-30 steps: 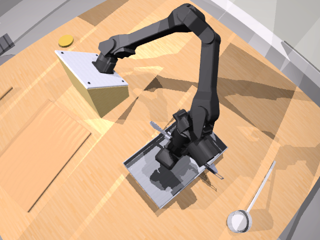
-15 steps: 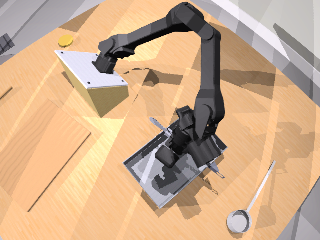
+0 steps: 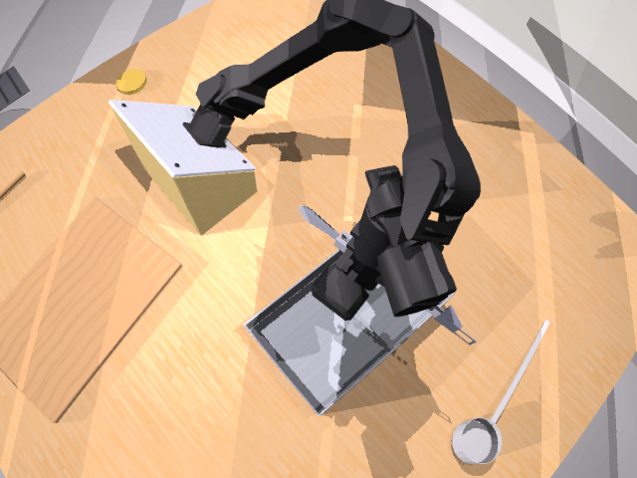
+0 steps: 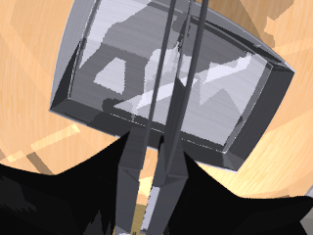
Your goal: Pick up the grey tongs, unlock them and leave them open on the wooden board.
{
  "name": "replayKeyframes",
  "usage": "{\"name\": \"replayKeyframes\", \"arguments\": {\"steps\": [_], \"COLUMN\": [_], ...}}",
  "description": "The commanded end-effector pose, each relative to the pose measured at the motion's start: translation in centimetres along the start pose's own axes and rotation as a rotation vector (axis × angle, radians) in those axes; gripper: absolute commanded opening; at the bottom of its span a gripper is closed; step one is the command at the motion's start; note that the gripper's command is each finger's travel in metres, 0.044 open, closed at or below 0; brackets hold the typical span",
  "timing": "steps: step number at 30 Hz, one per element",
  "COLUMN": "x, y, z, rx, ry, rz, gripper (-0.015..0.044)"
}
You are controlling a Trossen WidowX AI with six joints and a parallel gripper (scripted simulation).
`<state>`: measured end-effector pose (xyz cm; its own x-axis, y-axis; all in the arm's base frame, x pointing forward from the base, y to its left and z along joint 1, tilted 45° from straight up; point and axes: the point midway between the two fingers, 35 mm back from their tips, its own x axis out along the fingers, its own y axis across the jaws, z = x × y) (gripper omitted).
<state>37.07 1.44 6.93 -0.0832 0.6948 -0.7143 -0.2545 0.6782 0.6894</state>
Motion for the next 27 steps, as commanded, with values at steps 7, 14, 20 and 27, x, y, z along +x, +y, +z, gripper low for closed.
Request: {"name": "replayKeyframes", "arguments": {"steps": [7,14,20,27], "x": [-0.4,-1.0,-1.3,-1.5], "y": [-2.6,-7.7,-12.3,-17.3], "z": [-0.4,-1.7,-3.5,-6.3], "rx": [0.068,0.206,0.336,0.484], "ry": [-0.009,-0.014,-0.014,-0.013], "rz": [-0.01,-0.029,-0.04,-0.044], "gripper": [-0.015,-0.015,-0.015,-0.015]}}
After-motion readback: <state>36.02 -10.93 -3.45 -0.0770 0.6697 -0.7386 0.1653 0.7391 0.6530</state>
